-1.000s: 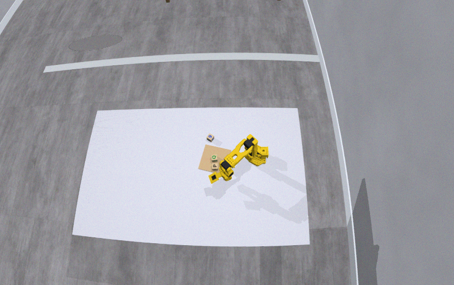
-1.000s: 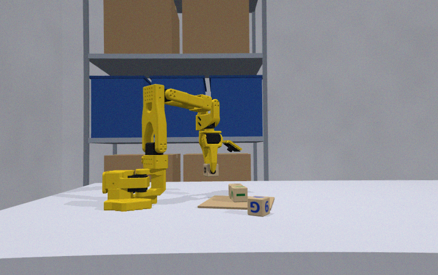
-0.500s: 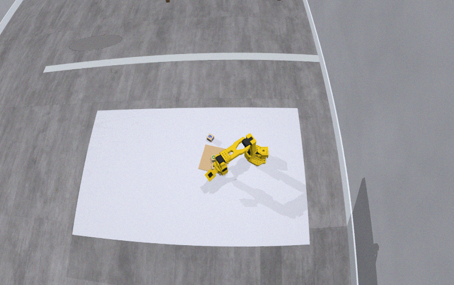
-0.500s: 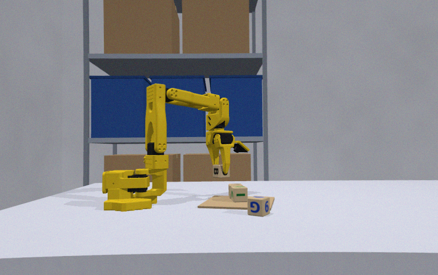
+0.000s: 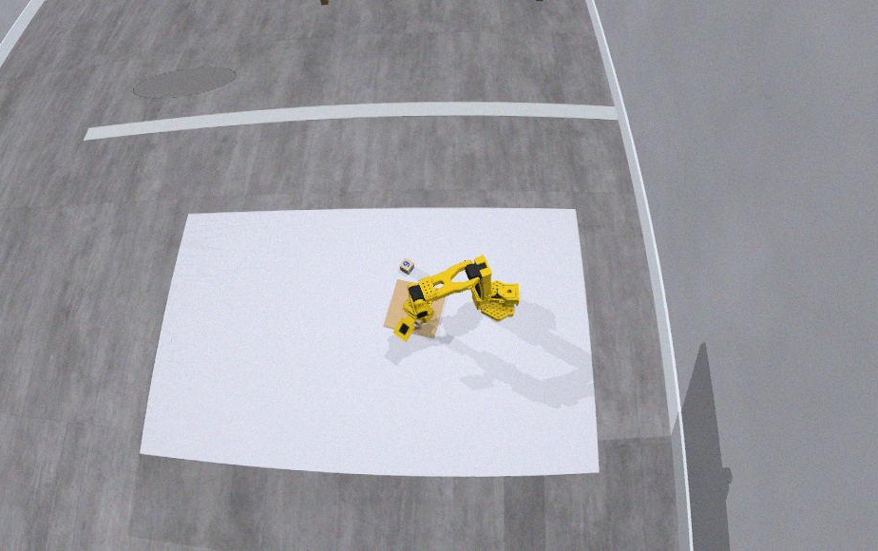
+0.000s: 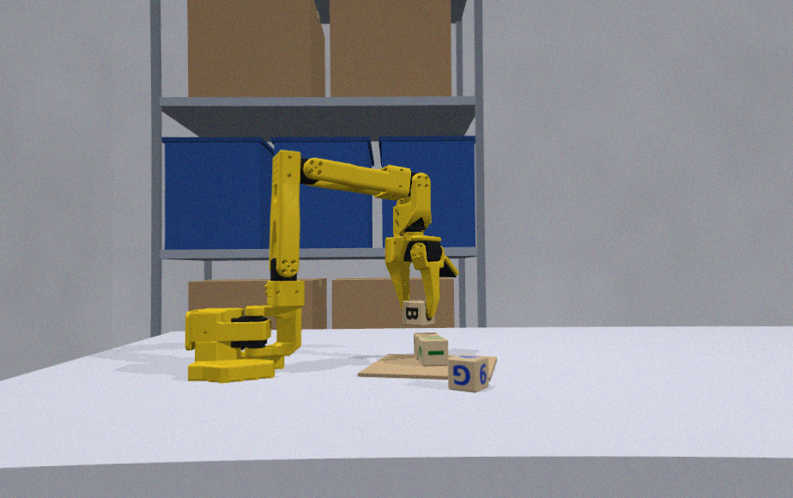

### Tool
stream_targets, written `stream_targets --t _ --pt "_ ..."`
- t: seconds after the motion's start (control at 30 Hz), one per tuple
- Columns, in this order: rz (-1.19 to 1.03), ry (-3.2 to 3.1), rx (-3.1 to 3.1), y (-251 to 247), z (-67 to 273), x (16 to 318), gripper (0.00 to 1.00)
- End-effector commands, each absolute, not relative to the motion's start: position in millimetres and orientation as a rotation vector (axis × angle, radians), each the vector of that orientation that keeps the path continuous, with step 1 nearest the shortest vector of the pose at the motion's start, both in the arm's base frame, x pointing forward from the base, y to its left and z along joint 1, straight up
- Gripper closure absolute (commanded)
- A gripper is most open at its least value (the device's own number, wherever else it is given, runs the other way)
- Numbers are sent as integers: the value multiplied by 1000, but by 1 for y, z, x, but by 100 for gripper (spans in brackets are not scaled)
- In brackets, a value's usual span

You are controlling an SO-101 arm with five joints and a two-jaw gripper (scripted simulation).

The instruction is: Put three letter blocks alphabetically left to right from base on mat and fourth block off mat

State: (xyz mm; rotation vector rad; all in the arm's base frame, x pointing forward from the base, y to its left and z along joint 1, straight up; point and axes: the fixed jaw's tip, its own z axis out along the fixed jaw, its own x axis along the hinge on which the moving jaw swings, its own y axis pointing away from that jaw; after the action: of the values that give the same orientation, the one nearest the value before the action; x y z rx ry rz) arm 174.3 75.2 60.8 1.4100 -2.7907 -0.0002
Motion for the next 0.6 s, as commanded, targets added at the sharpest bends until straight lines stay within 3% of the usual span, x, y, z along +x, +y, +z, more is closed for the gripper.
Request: stream_targets --t 0.0,0.57 --pt "40 -2843 1596 67 81 192 100" --pt "111 -2525 2030 18 80 203 100"
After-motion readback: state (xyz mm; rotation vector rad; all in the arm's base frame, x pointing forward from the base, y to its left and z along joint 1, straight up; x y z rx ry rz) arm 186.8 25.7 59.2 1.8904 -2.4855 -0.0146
